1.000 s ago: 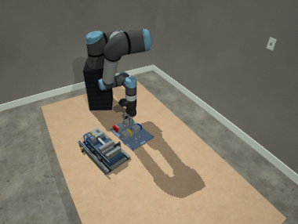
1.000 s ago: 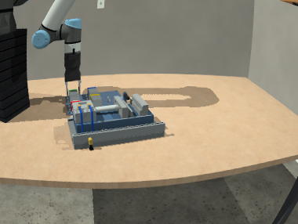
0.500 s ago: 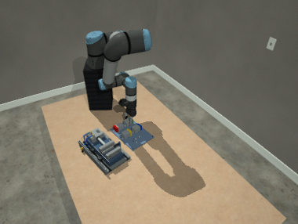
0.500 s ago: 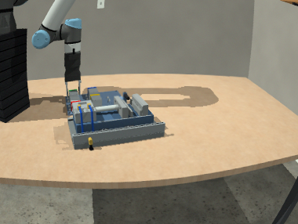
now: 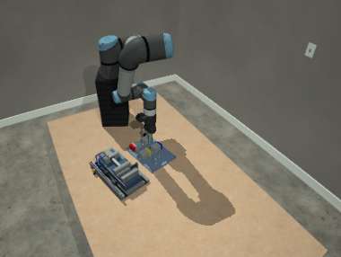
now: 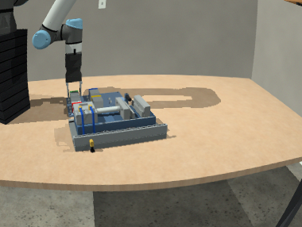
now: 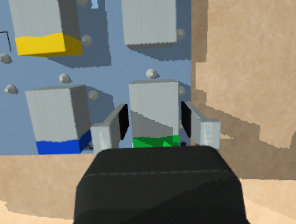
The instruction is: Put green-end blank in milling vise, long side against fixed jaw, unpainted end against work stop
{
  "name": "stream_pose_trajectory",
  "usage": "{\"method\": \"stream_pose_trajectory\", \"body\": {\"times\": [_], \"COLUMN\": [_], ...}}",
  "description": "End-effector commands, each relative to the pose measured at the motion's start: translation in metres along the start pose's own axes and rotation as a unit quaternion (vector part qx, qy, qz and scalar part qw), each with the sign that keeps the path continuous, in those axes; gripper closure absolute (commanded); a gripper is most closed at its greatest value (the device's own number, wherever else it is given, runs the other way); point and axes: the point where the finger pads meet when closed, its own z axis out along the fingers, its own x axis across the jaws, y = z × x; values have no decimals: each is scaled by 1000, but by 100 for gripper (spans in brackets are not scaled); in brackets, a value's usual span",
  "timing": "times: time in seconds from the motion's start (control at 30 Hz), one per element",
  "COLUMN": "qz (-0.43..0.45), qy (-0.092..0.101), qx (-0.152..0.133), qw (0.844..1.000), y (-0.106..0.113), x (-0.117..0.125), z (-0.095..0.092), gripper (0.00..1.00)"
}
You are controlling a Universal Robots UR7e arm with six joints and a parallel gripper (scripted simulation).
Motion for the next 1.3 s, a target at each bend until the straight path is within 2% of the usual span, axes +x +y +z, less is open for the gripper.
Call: {"method": "stream_pose_trajectory", "body": {"times": [0.0,0.43,0.47,1.27], "qz": [0,0,0,0], "qy": [-1,-1,-1,-1], "qx": [0,0,0,0], "qw": [1000,1000,1000,1000], "y": [0,0,0,0], "x": [0,0,0,0], "z": [-1,-1,-1,-1], "gripper": [0,0,100,100]}}
